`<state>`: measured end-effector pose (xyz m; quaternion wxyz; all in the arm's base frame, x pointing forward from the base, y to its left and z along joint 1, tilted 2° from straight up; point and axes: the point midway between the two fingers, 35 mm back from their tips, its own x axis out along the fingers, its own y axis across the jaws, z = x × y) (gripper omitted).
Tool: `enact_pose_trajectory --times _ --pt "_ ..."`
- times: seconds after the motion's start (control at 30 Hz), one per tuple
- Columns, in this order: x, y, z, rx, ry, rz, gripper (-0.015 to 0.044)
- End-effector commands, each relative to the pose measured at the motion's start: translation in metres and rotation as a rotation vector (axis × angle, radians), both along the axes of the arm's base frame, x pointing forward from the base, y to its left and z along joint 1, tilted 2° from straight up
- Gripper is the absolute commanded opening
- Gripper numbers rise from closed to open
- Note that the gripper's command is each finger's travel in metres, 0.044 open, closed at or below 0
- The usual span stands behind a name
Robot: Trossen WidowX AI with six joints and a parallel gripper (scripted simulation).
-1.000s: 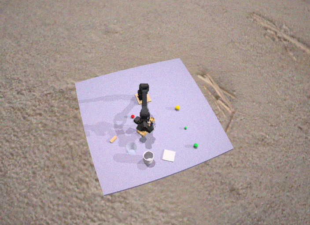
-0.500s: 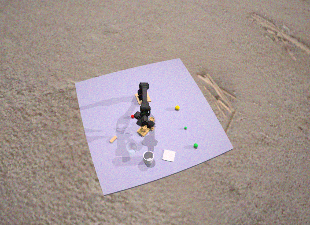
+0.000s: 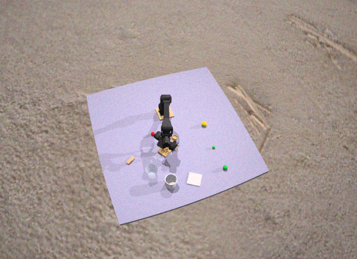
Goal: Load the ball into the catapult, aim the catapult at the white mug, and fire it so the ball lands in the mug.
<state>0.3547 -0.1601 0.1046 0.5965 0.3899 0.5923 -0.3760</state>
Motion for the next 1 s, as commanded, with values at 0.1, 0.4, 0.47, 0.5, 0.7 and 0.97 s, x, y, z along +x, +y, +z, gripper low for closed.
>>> enact_pose_trajectory --times 0.1,0.4,0.47,0.5,0.7,0.97 --pt "0.0 0.001 -0.01 0.003 -0.003 0.004 0.044" --pt "0.001 0.001 -0.025 0.003 -0.003 0.004 0.044" --pt "0.001 0.001 -0.028 0.003 -0.003 0.004 0.044" --pt "0.001 0.001 -0.03 0.003 -0.003 0.004 0.044" --pt "0.001 0.001 -0.04 0.003 -0.003 0.004 0.044" --pt "0.0 0.002 -0.051 0.003 -0.003 0.004 0.044"
